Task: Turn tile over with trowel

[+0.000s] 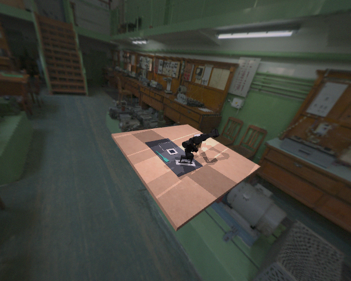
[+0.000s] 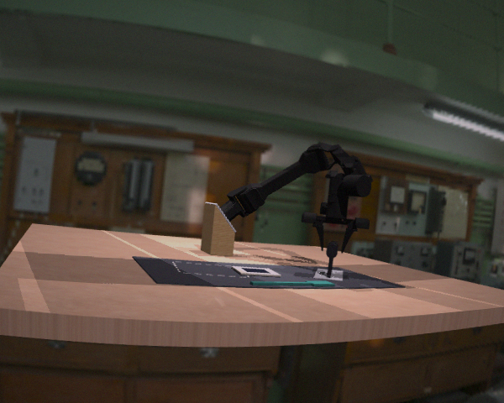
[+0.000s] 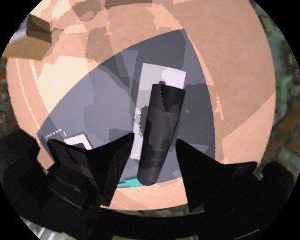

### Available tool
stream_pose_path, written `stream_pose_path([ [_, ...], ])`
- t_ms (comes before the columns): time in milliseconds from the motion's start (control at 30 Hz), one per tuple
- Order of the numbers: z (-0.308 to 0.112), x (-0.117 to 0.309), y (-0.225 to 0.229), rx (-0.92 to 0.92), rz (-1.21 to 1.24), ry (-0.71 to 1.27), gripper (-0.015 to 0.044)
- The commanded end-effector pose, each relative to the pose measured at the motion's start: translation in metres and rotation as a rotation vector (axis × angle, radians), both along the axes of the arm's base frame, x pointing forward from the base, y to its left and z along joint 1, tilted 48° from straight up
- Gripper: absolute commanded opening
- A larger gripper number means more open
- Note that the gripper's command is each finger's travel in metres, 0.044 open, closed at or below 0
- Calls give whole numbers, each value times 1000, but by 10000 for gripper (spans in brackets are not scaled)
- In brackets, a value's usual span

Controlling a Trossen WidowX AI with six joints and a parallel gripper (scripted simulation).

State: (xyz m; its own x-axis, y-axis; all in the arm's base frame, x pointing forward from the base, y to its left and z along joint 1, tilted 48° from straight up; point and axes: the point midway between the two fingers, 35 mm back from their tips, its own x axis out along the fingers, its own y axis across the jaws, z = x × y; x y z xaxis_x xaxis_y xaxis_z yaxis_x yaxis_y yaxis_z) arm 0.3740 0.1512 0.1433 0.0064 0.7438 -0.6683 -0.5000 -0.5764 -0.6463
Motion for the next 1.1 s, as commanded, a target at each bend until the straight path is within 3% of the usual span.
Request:
stream_pose_path([
  [0,0,0,0,1,2,-4,270],
  [467,0,0,0,1,2,-4,270],
  [633,28,0,-32,-2,16,-18,270],
  [833,29,0,-34,-2,17,-19,270],
  [1067,29,0,-34,-1,-111,123,270],
])
